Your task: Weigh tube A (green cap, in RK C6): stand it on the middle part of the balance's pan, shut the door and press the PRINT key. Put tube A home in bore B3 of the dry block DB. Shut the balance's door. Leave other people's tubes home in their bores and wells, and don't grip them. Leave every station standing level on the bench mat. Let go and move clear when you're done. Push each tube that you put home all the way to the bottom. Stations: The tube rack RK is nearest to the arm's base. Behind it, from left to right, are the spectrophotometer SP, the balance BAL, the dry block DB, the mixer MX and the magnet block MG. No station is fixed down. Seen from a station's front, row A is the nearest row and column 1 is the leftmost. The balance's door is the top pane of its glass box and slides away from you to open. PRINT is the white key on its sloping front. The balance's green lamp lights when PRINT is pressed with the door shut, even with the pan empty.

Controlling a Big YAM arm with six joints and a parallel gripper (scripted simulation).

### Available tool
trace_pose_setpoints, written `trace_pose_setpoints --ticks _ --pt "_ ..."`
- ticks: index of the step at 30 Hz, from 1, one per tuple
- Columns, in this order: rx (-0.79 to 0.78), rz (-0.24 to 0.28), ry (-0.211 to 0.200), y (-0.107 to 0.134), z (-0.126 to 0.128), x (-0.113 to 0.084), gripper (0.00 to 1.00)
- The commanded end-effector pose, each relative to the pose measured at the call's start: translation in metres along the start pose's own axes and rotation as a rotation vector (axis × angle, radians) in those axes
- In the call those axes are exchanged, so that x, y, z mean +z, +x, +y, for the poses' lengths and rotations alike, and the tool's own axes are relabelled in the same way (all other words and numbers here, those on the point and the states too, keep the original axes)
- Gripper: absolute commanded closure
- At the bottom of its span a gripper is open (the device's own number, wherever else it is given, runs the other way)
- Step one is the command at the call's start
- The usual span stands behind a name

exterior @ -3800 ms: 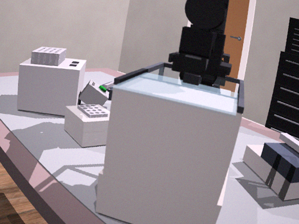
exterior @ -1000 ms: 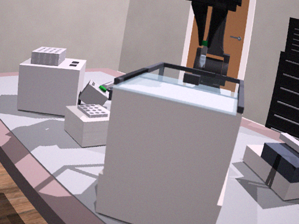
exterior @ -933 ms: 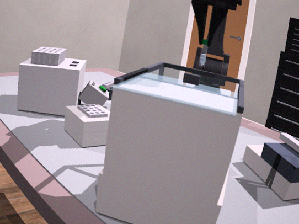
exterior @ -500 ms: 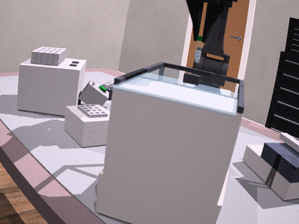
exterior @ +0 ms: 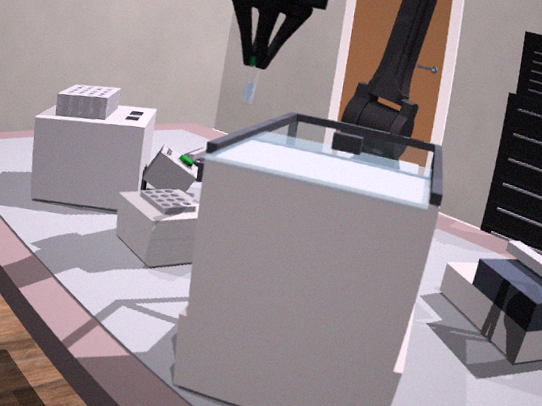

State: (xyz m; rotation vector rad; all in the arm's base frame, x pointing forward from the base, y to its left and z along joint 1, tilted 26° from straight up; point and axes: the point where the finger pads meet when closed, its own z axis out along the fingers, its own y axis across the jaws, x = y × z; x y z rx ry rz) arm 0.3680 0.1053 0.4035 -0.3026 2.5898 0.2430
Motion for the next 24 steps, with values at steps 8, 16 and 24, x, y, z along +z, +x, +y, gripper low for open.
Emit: trace_pose_setpoints --ticks 8,16,24 --pt "0.108 0.062 0.01 0.017 -0.06 0.053 0.91" --pt "0.18 0.075 0.009 0.037 -0.094 0.073 0.91" --pt "0.28 0.11 -0.001 0.069 -0.139 0.106 0.91"
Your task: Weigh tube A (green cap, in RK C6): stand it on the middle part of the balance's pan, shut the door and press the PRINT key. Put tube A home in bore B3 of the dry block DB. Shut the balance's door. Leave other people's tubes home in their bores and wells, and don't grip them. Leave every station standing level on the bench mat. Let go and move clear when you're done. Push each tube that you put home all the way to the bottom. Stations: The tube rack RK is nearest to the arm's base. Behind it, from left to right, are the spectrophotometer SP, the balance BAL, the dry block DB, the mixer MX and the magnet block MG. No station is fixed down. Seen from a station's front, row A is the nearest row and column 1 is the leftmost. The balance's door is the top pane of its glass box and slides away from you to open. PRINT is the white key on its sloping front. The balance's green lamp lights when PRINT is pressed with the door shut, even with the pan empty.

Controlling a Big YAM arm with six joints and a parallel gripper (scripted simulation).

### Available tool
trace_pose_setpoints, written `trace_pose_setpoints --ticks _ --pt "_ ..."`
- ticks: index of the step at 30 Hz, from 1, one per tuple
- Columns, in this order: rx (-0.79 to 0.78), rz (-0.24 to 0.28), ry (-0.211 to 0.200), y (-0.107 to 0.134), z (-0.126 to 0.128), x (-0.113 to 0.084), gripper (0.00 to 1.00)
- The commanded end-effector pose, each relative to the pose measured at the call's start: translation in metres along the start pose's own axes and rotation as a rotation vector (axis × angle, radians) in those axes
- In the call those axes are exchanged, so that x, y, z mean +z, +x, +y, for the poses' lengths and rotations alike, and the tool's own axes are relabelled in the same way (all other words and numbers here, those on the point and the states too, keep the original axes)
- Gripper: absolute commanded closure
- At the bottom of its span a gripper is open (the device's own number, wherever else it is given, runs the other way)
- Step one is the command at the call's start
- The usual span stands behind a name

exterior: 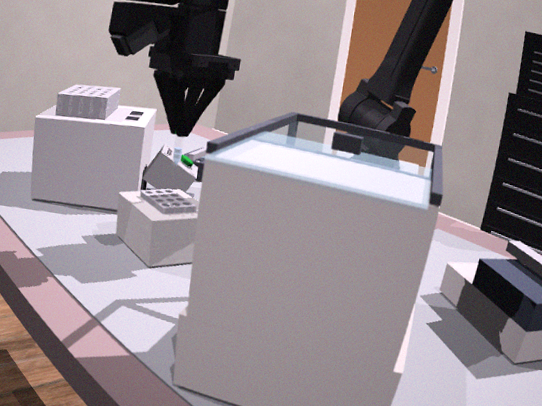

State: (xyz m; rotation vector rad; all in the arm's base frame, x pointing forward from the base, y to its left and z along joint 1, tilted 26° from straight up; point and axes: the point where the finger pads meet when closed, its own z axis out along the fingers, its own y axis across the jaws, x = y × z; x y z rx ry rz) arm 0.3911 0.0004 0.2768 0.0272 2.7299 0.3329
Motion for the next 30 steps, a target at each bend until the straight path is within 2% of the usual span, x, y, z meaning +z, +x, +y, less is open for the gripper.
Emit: trace_pose_setpoints --ticks 1,5,8,10,11,12,13,14,16,30 --pt "0.017 0.006 0.003 0.003 -0.026 0.016 0.91" --pt "0.066 0.014 -0.005 0.015 -0.052 0.03 0.91" --pt "0.083 0.016 -0.007 0.019 -0.059 0.033 0.91" --pt "0.098 -0.008 -0.004 0.021 -0.066 0.027 0.91" --pt "0.098 -0.009 -0.004 0.021 -0.066 0.027 0.91" --pt "0.086 -0.041 0.001 0.008 -0.065 0.015 0.91" --pt "0.084 -0.049 0.002 0.006 -0.064 0.012 0.91" --pt "0.062 -0.041 -0.008 0.006 -0.053 0.013 0.91" --pt "0.068 -0.019 -0.01 0.01 -0.053 0.019 0.91" --pt "0.096 -0.003 -0.01 0.022 -0.05 0.023 0.91"
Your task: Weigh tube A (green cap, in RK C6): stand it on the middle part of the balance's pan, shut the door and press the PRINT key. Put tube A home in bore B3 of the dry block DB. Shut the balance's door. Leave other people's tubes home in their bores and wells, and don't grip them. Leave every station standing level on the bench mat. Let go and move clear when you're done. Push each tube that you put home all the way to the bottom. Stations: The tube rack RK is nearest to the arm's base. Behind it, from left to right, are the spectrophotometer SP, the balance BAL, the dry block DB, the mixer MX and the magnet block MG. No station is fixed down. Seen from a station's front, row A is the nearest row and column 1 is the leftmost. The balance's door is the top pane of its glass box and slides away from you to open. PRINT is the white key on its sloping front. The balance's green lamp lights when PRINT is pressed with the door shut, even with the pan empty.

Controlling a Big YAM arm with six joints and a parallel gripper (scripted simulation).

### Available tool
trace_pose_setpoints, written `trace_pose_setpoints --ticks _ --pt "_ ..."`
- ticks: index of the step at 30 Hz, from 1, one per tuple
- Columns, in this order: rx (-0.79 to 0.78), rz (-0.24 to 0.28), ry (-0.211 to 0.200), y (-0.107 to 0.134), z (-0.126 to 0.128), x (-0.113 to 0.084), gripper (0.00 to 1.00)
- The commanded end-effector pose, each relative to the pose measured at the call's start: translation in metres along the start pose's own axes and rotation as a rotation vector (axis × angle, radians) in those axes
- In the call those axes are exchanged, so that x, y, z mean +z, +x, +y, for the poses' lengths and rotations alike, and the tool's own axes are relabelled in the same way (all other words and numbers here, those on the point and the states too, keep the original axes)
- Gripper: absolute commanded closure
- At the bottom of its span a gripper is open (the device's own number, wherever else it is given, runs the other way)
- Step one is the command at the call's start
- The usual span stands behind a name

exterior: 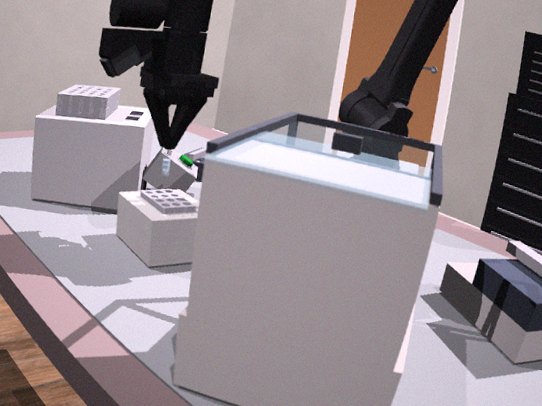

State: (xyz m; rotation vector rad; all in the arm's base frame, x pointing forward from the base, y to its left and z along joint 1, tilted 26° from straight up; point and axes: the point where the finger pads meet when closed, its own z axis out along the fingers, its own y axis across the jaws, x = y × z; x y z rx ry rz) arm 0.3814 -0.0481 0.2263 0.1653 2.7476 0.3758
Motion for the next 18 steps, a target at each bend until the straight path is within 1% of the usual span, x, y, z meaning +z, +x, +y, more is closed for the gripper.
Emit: trace_pose_setpoints --ticks 1,6,7,18 --pt "-0.007 -0.014 -0.002 0.0 0.009 -0.006 0.91" --pt "-0.003 -0.002 -0.003 0.001 0.007 -0.002 0.91" --pt "-0.01 -0.029 0.002 -0.01 0.004 -0.01 0.91" --pt "-0.01 -0.029 0.002 -0.01 0.004 -0.01 0.91"
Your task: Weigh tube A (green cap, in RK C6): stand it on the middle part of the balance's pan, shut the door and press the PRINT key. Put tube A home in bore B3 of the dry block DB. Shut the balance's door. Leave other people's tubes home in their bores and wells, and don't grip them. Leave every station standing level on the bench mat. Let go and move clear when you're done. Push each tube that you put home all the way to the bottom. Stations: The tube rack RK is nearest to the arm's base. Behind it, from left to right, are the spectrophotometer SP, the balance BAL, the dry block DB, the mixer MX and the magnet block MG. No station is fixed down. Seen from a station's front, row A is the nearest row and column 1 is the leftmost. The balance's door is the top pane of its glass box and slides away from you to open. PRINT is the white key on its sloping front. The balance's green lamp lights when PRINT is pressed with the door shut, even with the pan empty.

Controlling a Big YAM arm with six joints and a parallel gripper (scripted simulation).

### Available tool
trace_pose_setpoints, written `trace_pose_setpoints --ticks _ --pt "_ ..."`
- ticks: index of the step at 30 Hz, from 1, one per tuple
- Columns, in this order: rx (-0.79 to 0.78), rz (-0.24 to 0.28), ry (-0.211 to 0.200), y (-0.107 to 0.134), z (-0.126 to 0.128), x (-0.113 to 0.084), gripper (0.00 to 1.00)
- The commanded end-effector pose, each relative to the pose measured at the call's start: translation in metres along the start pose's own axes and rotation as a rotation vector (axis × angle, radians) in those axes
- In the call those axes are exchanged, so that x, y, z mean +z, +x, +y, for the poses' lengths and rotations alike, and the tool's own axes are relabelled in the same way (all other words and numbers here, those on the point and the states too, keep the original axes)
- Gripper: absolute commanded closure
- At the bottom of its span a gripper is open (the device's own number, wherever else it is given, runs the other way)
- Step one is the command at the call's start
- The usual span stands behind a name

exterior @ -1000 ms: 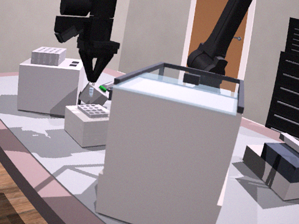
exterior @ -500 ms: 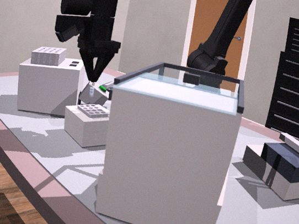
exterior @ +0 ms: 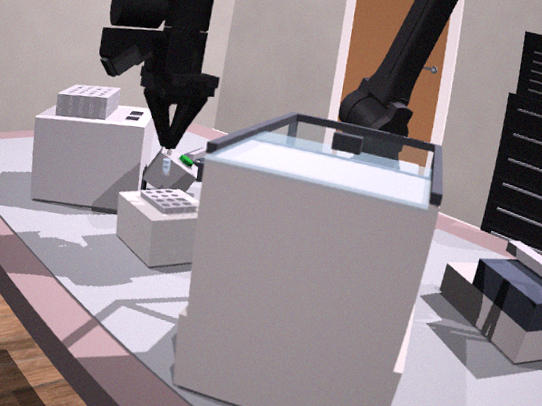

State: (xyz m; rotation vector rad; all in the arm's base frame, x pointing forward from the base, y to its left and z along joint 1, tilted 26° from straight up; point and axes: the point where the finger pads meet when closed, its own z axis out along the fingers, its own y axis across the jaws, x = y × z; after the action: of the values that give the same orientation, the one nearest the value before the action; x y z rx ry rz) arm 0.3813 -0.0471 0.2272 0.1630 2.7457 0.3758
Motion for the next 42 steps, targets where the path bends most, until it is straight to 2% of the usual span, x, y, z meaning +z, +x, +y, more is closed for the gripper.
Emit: trace_pose_setpoints --ticks 1,30,31,42 --pt "-0.008 -0.027 0.003 -0.01 0.003 -0.01 0.91" --pt "-0.008 -0.027 0.003 -0.01 0.003 -0.01 0.91" --pt "-0.001 0.0 -0.002 0.002 0.006 -0.001 0.91" --pt "-0.003 -0.005 -0.001 0.003 0.007 -0.003 0.91"
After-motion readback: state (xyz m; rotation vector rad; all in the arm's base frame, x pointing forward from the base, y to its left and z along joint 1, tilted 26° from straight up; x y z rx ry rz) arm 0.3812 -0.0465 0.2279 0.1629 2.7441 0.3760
